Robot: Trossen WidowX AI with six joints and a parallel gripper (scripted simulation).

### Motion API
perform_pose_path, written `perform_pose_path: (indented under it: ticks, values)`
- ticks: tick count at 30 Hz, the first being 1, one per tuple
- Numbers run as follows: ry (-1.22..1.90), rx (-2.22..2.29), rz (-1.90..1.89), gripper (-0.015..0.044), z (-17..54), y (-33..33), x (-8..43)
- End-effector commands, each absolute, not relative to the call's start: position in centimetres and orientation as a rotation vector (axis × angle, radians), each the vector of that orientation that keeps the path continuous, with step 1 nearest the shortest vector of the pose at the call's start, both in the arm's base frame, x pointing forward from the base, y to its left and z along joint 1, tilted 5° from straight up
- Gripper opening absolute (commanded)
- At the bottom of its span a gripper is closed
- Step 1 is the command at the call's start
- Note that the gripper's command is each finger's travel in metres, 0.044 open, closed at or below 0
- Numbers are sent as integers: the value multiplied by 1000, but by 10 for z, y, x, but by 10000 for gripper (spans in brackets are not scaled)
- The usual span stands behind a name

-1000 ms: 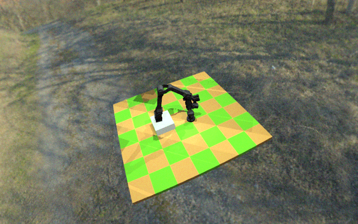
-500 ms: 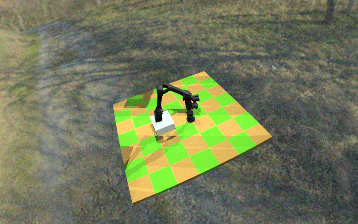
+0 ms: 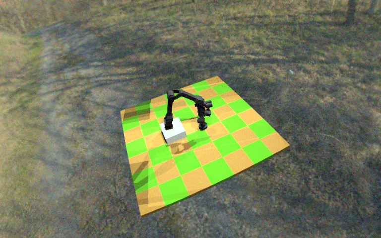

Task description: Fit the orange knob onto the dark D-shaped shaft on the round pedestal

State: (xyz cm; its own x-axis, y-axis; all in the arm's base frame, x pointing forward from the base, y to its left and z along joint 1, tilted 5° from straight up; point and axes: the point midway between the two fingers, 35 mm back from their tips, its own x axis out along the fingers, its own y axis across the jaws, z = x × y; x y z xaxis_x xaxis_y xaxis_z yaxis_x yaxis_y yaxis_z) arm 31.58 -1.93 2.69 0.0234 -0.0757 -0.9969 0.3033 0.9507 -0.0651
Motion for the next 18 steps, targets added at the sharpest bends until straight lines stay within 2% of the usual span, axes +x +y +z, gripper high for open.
perform_pose_path:
  ticks: [1, 18]
  values:
    - [1513, 188, -303, 0, 26, -20, 318]
    - [1512, 195, -310, 0, 30, -20, 316]
